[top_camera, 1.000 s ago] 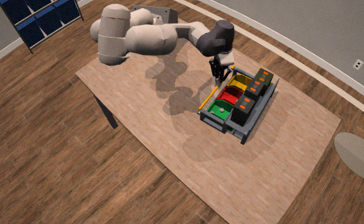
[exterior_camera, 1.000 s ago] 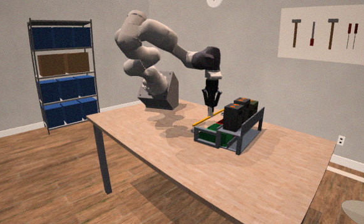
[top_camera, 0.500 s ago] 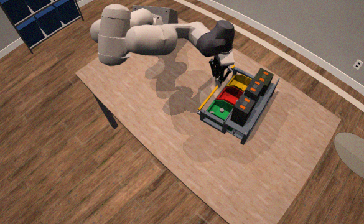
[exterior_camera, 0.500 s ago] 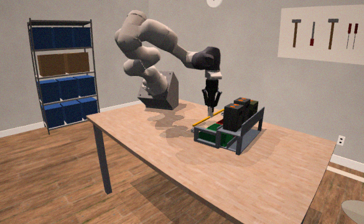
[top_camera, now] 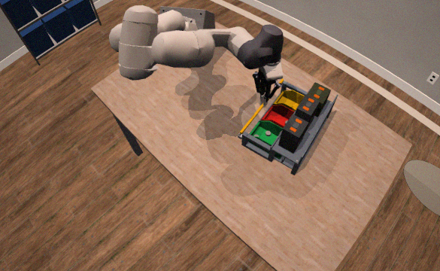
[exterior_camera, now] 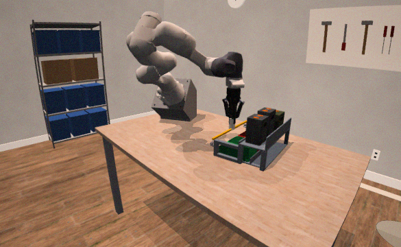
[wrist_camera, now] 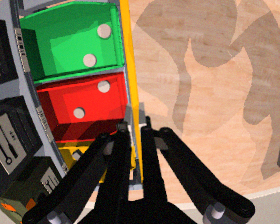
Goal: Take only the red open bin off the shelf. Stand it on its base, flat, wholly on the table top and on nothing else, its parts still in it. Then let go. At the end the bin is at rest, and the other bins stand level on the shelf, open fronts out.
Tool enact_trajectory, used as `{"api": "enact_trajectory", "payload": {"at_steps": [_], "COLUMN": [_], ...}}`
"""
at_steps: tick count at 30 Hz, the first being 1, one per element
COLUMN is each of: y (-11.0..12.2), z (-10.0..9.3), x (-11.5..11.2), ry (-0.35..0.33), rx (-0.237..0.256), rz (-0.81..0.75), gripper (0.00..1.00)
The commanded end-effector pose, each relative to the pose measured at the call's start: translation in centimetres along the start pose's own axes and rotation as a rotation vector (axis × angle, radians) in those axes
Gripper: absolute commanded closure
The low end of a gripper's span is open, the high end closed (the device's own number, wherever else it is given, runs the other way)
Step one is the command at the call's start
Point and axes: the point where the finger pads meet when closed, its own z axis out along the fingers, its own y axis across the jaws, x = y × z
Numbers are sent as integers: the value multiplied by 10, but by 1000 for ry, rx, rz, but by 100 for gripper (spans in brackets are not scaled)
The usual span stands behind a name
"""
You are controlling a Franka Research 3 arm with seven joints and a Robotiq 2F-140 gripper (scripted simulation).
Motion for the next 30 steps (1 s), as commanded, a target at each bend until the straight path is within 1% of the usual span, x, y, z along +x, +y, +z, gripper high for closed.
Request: {"api": "enact_trajectory", "payload": {"at_steps": [1, 16, 21, 30], "y": [0, -1, -1, -1], "z": [0, 1, -12, -12], "x": [0, 0, 0, 0], "ry": [0, 0, 0, 0], "rx": [1, 3, 3, 3], "rz": [-2, -4, -4, -4], "gripper": [100, 100, 100, 100]}}
